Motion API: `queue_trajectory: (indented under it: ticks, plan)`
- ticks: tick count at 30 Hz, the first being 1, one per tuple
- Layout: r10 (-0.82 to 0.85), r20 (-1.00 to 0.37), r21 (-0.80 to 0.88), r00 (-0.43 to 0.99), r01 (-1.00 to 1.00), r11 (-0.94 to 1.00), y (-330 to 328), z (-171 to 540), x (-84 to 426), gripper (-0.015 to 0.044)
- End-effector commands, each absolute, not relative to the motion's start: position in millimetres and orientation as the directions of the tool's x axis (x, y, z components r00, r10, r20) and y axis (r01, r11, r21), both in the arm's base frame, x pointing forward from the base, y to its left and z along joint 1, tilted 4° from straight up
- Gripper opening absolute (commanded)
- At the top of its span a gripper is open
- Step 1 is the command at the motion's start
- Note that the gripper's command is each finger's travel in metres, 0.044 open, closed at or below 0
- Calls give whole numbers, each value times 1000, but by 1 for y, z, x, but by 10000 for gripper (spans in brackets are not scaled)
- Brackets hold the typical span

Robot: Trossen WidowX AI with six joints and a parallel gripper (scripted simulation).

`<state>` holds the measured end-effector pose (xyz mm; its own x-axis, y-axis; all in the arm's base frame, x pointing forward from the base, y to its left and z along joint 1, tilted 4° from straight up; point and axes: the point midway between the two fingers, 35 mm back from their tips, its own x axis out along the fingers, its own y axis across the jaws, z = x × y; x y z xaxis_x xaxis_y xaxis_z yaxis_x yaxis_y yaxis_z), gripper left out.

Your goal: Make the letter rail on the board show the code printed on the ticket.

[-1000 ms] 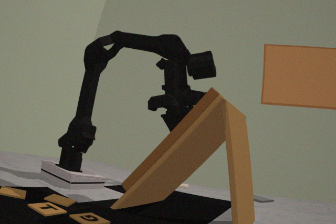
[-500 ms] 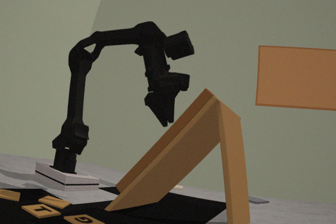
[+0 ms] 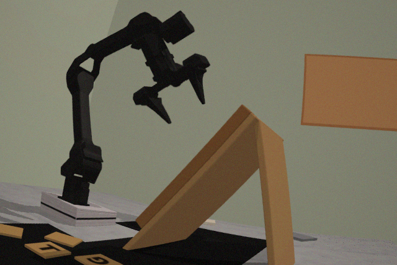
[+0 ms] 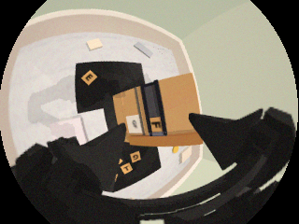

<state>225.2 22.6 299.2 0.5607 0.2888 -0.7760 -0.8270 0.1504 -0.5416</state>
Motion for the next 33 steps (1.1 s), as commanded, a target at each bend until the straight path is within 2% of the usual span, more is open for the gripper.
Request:
queue_trajectory:
  ticks: [1,15,16,19,21,24,27,33]
  plan:
    - [316,-730,-646,606,-763,-28,27,315,208,440]
    - [316,-730,-646,606,-763,-28,27,315,208,440]
    - [313,-732,-641,605,-768,-14,26,314,209,414]
    - [267,-761,-558,592,-806,197,10,302,224,340]
    - [220,-790,-452,572,-786,421,-8,287,239,340]
    - [154,-832,-278,533,-641,716,-38,264,256,340]
    - [97,-870,-112,484,-384,917,-69,239,267,340]
    - [32,-914,66,405,71,995,-111,202,273,340]
